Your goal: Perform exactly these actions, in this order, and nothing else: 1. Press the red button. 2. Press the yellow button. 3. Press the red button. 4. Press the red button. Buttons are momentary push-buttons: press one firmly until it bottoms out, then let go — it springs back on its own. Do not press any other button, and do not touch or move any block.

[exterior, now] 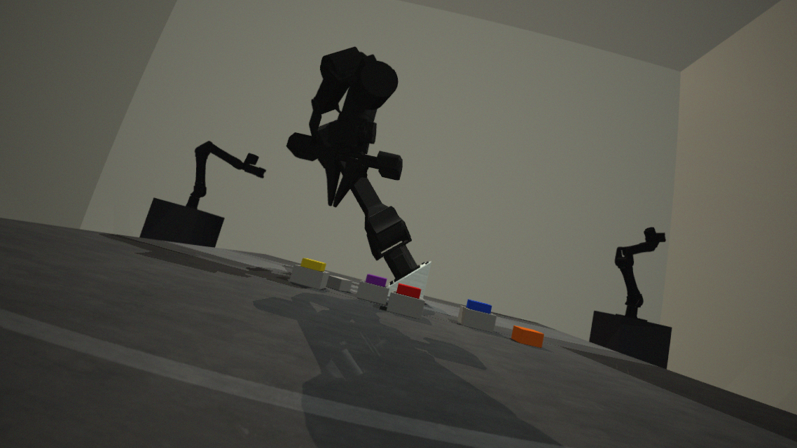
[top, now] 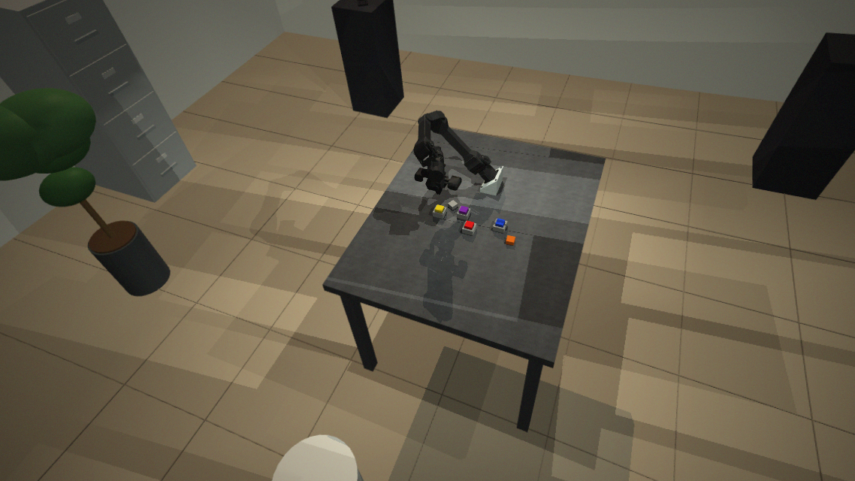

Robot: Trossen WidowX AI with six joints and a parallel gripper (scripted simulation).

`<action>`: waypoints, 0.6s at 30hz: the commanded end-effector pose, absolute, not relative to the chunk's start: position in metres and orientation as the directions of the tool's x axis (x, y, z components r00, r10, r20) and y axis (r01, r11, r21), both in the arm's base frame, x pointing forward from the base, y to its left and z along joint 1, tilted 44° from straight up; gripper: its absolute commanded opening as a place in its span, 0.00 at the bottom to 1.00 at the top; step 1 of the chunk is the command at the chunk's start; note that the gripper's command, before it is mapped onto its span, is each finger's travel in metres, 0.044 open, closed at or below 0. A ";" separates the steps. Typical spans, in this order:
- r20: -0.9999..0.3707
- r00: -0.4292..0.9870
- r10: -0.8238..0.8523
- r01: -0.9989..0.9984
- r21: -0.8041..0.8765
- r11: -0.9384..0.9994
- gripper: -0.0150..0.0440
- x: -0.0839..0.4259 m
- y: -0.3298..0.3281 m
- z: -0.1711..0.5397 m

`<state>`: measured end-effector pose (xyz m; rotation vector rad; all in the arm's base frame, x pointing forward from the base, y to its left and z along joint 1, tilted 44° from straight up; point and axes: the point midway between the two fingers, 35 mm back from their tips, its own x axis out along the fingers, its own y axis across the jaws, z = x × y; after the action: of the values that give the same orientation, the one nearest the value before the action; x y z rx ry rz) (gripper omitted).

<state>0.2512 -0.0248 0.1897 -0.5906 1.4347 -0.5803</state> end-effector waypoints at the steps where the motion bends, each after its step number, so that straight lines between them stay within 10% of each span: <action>1: -0.722 0.042 -0.691 -0.008 -0.692 0.722 0.29 0.245 -0.030 0.191; 18: -0.720 0.044 -0.692 -0.007 -0.693 0.721 0.29 0.249 -0.078 0.142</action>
<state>0.2499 -0.0732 0.1452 -0.6089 1.4468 -0.5765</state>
